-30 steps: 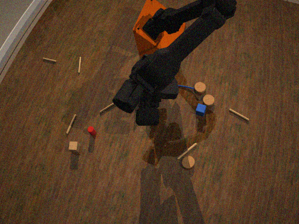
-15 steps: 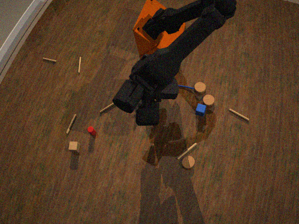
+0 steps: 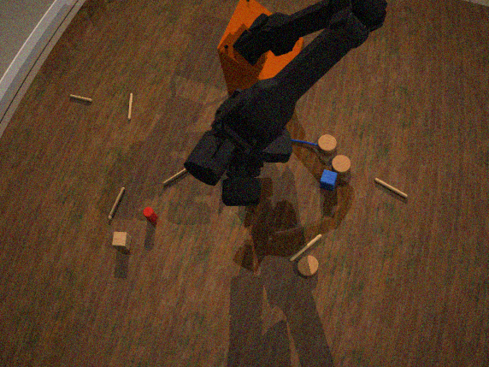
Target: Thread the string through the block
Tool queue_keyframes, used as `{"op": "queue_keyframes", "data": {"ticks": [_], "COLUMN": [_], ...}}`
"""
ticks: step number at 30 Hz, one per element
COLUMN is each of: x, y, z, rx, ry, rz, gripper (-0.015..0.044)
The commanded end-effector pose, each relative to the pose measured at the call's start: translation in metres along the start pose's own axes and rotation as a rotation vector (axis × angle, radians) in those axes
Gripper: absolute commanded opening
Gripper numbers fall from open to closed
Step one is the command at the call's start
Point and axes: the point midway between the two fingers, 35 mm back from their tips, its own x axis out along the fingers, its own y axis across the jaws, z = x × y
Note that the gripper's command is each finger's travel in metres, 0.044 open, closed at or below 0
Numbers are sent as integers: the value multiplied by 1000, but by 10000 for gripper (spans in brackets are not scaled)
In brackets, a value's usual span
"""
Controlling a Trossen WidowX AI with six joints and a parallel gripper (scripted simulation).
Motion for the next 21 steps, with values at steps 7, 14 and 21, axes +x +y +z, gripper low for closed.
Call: {"op": "queue_keyframes", "data": {"ticks": [7, 14, 21], "x": [-1, -3, -2], "y": [6, 21, 44], "z": [-31, -77, -119], "rx": [544, 1389, 2232], "ry": [10, 12, 1], "rz": [-3, -12, -12], "gripper": [157, 341, 440]}}
